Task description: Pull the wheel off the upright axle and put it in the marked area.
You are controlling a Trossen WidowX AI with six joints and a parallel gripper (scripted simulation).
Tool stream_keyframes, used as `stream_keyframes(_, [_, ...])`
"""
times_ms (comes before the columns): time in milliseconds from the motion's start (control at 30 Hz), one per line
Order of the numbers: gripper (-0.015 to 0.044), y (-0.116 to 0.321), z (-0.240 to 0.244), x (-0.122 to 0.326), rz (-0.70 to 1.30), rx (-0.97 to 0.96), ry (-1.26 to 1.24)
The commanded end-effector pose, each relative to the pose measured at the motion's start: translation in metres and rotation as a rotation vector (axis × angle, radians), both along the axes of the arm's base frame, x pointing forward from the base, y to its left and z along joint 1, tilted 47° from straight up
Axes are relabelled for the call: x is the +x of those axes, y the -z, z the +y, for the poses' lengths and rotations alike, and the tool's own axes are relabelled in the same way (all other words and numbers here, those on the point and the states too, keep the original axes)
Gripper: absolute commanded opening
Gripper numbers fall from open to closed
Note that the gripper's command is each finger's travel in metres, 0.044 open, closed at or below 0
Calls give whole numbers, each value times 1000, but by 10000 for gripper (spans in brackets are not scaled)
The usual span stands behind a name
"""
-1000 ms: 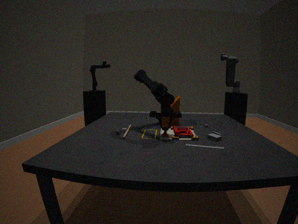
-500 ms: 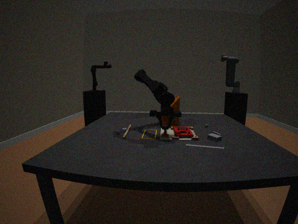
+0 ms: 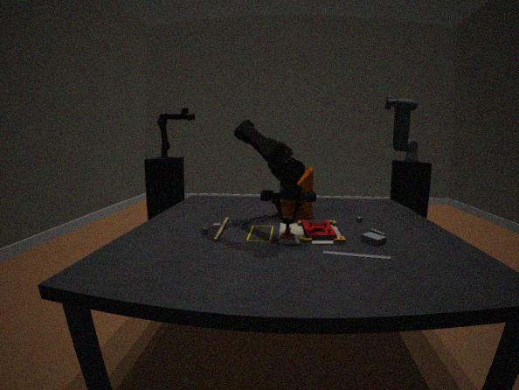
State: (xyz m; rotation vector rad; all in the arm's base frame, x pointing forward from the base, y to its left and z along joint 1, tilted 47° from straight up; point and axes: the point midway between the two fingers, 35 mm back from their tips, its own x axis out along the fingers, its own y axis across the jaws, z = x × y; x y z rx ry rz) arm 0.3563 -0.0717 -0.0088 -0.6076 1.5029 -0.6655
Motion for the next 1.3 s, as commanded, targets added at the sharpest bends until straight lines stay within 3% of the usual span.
stream_keyframes(0, [0, -3, 1, 1, -8, 0, 2])
stream_keyframes(933, [0, -28, 33, -2, -7, 0, 0])
stream_keyframes(1267, [0, -41, 12, -12, 7, -4, -3])
